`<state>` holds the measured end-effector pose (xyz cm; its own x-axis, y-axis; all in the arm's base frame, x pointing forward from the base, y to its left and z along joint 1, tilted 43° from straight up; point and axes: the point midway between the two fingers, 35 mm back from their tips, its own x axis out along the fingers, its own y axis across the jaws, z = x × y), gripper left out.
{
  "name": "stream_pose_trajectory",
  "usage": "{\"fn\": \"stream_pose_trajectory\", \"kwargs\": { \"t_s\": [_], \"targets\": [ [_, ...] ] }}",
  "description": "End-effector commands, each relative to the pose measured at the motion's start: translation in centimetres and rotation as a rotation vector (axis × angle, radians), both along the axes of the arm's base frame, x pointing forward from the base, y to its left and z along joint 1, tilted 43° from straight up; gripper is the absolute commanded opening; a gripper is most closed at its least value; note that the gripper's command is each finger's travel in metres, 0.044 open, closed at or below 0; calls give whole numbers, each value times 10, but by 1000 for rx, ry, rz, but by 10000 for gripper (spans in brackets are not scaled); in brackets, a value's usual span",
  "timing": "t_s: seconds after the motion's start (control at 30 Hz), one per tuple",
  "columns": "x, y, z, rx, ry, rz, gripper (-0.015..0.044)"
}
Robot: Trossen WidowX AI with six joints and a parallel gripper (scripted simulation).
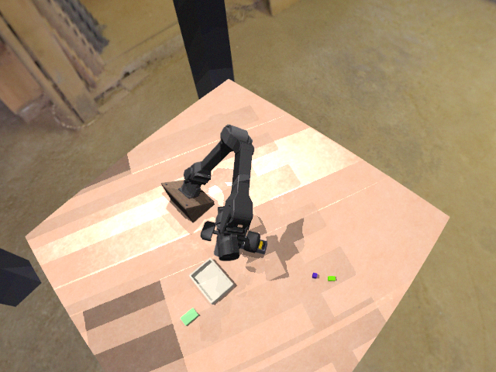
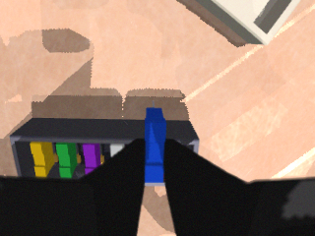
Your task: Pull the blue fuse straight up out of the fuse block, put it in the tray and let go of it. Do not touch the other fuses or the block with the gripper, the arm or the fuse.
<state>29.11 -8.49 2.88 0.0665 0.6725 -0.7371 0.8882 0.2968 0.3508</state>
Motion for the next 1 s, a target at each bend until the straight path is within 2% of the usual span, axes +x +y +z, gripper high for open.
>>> {"fn": "stream_pose_trajectory", "kwargs": {
  "t_s": [0.0,0.73,0.97],
  "targets": [
    [4,-15,-10,-6,1,1,0],
    [9,-96,-90,-7,-2,3,0],
    [9,-96,-96,-7,-2,3,0]
  ]
}}
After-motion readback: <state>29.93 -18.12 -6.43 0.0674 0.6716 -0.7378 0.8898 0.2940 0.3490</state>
